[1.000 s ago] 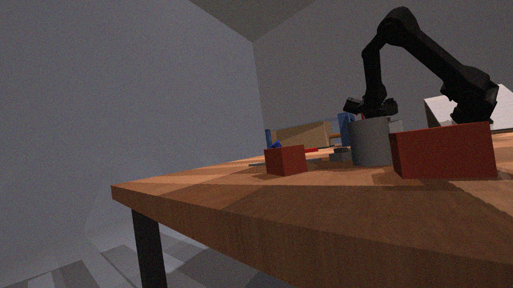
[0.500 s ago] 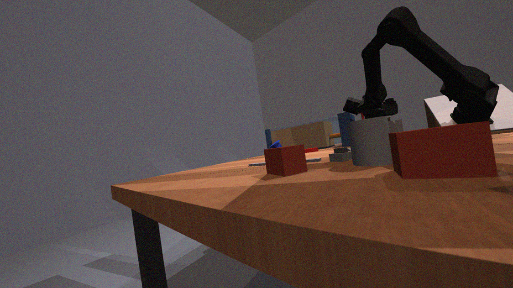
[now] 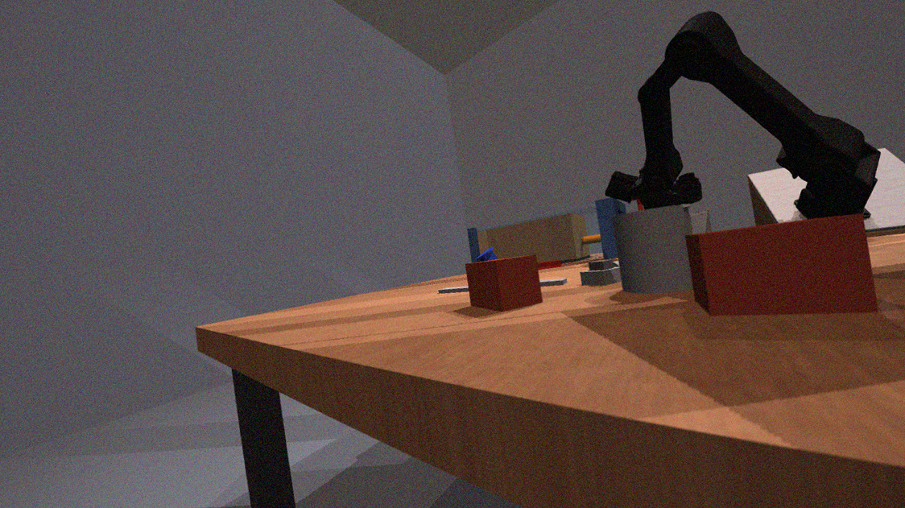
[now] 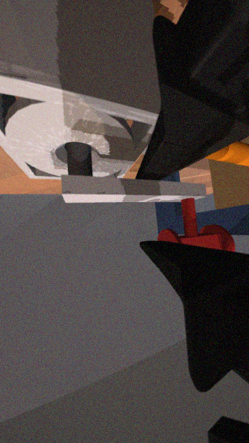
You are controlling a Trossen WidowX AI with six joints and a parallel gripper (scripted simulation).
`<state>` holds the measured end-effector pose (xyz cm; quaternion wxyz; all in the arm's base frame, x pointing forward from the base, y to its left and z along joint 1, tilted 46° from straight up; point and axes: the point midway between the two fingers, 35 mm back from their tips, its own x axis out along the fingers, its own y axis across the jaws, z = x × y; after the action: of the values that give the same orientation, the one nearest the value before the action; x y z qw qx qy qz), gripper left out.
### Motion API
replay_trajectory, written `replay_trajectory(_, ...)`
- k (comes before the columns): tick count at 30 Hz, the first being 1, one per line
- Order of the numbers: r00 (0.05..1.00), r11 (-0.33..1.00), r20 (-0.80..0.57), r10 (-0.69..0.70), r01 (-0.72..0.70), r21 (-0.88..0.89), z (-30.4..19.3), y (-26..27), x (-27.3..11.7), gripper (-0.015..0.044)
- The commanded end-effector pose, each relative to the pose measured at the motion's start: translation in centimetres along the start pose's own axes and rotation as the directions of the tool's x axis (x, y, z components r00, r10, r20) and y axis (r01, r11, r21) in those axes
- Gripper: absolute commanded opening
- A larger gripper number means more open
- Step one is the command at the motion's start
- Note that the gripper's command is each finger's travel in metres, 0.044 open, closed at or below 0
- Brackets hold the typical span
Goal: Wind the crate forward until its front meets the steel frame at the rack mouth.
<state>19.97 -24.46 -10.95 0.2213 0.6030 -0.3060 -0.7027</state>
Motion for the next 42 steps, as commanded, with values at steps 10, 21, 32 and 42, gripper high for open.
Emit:
replay_trajectory(10, 1.0, 1.0, -0.001, -0.006, 0.006, 0.0, -0.3, -0.1, -1.4, 0.024)
replay_trajectory(21, 1.0, 1.0, 0.001, -0.006, 0.006, -0.002, 0.0, -0.3, -11.0, 0.024)
replay_trajectory(32, 1.0, 1.0, 0.002, -0.011, 0.011, -0.003, -0.2, 1.2, -11.0, 0.024)
replay_trajectory(42, 1.0, 1.0, 0.008, -0.007, 0.007, -0.01, 0.1, 9.7, -10.8, 0.024)
